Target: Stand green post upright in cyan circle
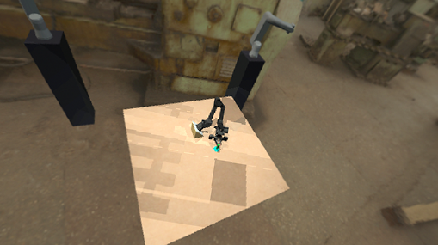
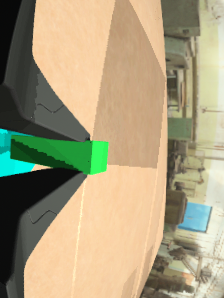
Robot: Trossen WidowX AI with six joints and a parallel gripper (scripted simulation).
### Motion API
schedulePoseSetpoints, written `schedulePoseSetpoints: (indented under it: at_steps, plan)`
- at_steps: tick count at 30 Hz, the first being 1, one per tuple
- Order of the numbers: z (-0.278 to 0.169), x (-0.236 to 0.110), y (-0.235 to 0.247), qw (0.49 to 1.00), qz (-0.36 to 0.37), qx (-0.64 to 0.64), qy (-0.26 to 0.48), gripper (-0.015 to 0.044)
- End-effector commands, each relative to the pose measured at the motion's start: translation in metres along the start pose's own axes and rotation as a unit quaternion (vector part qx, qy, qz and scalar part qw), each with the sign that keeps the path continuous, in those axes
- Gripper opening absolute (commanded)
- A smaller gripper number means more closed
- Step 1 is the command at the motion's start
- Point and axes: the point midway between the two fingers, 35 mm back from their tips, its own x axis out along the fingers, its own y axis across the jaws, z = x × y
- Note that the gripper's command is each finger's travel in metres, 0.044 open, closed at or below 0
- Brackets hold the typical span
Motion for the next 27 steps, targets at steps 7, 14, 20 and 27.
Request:
schedulePoseSetpoints:
  at_steps: [7,14,20,27]
  plan:
    - [-0.0144,0.0032,-0.0005,1.000,-0.001,0.000,0.001,0.0023]
    - [-0.0144,0.0032,-0.0005,1.000,-0.001,0.000,0.001,0.0023]
    - [-0.0144,0.0032,-0.0005,1.000,-0.001,0.000,0.001,0.0128]
    - [-0.0144,0.0032,-0.0005,1.000,-0.001,0.000,0.001,0.0311]
